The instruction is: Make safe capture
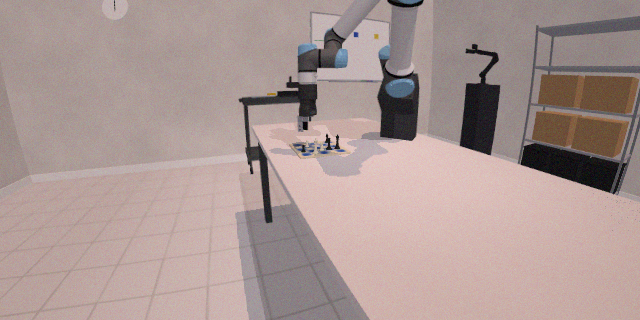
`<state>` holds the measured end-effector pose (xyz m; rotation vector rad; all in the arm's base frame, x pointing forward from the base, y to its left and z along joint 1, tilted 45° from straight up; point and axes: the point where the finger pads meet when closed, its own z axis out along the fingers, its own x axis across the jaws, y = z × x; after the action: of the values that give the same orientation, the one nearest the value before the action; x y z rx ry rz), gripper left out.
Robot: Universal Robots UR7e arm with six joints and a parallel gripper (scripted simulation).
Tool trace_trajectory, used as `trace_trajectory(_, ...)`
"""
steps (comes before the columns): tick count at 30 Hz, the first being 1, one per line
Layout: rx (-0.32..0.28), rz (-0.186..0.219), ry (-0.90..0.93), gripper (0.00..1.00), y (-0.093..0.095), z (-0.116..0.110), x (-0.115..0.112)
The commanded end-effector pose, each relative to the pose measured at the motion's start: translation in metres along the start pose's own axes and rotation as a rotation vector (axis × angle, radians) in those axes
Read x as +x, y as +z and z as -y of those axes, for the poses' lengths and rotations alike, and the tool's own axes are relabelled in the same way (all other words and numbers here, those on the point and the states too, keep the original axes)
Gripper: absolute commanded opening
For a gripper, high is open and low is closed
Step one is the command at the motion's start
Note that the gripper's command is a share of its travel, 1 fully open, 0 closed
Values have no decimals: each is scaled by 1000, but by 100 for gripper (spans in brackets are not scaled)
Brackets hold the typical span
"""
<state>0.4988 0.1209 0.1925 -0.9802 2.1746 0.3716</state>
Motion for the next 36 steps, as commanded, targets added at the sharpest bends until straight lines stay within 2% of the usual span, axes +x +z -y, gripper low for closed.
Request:
trace_trajectory(1,1,0,-1,68,0,0,0)
trace_trajectory(22,1,0,-1,68,1,0,0)
trace_trajectory(36,0,1,-1,68,11,0,0)
